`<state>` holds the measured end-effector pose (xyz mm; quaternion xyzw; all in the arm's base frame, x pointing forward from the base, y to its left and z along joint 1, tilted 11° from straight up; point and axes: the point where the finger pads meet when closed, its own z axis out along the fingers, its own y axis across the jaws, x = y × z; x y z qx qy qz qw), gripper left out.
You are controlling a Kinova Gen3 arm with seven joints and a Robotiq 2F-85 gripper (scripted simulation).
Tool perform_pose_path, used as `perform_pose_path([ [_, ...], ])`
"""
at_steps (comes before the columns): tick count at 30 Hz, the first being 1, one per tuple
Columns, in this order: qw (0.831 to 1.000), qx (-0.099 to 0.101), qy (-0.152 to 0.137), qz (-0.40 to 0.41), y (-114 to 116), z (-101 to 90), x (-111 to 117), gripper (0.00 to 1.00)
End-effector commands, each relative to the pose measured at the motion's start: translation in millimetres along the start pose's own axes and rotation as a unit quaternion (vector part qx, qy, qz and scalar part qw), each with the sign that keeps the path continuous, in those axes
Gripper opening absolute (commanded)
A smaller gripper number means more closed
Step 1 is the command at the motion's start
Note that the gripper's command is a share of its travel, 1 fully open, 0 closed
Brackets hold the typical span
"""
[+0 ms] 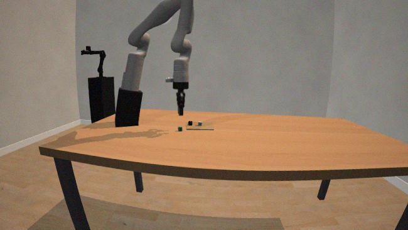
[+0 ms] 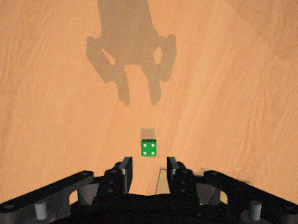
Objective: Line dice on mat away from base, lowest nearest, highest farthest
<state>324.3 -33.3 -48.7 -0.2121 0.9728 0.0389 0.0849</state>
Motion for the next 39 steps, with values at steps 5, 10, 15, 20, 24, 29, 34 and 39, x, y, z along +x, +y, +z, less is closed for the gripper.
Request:
perform_pose_path([
  [5,1.000,0.002,0.001,0.008,-2.0,-0.1,2.4,0.35],
  [10,1.000,0.002,0.001,0.008,-2.1,0.6,2.3,0.35],
  [15,1.000,0.003,0.000,0.008,-2.5,3.2,1.8,0.35],
  [20,1.000,0.003,-0.001,0.008,-3.4,6.4,0.5,0.35],
  [24,1.000,0.004,-0.001,0.008,-3.7,9.5,0.1,0.35],
  [29,1.000,0.004,-0.001,0.008,-3.8,16.0,0.0,0.35],
  [34,1.000,0.004,-0.002,0.008,-3.9,23.7,-0.2,0.35],
  [39,1.000,0.003,0.000,0.008,-3.0,28.4,1.1,0.35],
])
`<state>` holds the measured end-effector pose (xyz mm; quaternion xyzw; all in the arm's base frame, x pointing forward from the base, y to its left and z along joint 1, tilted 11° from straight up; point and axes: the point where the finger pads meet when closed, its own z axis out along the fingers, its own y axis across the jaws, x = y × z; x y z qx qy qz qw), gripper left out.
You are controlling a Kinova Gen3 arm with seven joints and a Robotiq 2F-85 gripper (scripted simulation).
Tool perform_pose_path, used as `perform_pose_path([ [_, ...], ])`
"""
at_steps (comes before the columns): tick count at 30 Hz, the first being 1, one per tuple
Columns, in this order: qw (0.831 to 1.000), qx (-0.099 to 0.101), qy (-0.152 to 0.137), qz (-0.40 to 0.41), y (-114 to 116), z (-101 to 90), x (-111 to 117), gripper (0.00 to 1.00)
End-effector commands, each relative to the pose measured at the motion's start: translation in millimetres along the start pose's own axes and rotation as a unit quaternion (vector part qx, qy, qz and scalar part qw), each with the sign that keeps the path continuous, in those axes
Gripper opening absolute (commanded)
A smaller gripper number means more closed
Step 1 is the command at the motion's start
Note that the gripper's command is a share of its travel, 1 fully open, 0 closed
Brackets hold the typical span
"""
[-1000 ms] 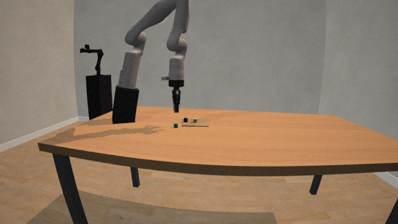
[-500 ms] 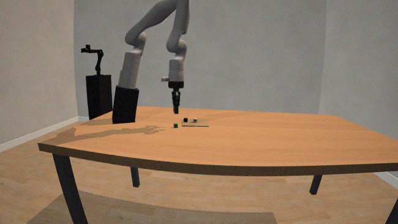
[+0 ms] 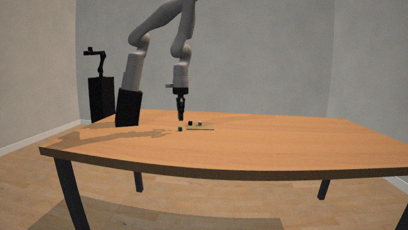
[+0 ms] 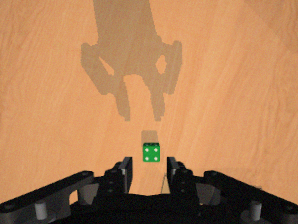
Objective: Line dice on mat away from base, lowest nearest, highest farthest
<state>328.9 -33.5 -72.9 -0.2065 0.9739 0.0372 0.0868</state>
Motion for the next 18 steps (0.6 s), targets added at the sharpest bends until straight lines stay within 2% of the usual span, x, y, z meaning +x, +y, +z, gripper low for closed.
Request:
perform_pose_path([
  [1,1.000,0.001,0.000,0.003,-0.5,5.7,0.0,0.35],
  [18,1.000,0.000,0.002,0.002,0.5,25.1,1.5,0.35],
])
